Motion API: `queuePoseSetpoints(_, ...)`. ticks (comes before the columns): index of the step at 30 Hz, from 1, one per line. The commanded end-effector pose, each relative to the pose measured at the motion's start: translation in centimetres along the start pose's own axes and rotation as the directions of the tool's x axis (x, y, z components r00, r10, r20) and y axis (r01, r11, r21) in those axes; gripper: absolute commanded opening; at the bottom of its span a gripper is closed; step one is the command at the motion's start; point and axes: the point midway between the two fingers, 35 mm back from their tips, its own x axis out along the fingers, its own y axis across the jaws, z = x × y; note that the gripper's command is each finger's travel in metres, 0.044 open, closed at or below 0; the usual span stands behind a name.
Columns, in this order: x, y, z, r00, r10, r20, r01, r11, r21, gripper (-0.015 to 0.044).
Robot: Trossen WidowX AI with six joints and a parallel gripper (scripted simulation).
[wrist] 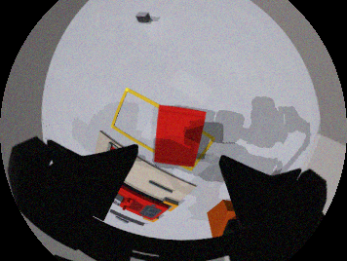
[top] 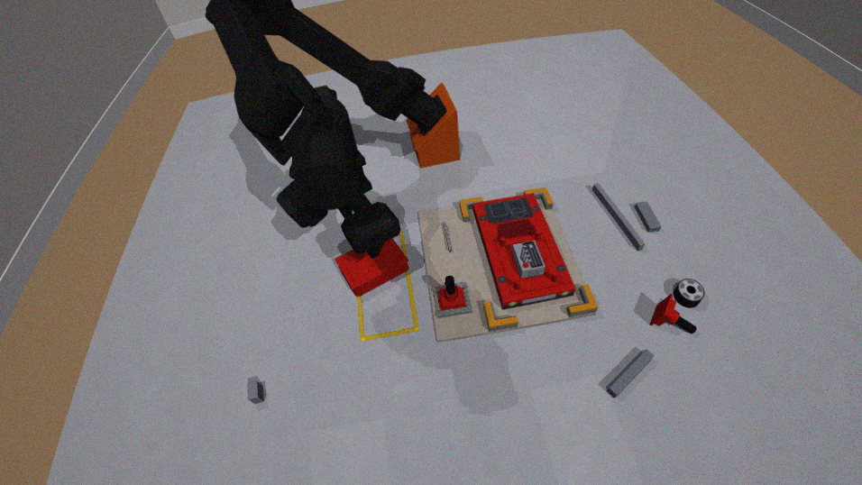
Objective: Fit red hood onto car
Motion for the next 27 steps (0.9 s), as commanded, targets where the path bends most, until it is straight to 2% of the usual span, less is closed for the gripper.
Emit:
queuePoseSetpoints(1, 0.3, 0.1, -0.2, 1.0, -0.002, -0.005, 0.002, 1.0, 0.004, 0.044)
queuePoseSetpoints(27, 2.0, 0.2, -0.2, 1.0, -0.002, -0.006, 0.002, 1.0, 0.004, 0.044)
